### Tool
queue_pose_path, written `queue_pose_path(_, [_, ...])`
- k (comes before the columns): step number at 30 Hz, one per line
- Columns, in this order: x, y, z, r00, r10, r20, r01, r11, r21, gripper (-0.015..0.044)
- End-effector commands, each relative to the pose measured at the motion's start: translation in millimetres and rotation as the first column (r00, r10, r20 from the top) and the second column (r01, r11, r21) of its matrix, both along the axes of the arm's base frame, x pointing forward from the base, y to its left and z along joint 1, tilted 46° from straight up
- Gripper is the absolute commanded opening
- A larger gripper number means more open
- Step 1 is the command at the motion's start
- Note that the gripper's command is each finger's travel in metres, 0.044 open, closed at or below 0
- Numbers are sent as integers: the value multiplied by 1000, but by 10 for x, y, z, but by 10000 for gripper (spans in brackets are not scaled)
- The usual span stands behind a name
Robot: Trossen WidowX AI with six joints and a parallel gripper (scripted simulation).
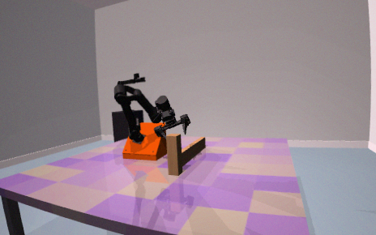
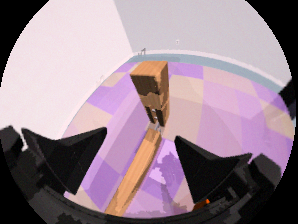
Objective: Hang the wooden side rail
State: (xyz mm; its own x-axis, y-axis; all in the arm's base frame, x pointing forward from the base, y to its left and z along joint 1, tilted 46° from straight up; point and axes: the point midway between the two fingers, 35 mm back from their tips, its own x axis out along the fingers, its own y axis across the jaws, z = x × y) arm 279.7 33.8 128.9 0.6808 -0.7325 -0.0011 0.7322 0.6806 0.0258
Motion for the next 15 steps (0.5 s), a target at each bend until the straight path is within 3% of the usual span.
queue_pose_path(1, [-64, -43, -101, 981, -55, -185, 22, 984, -175, 440])
queue_pose_path(15, [-66, -44, -103, 980, -57, -190, 22, 984, -179, 440])
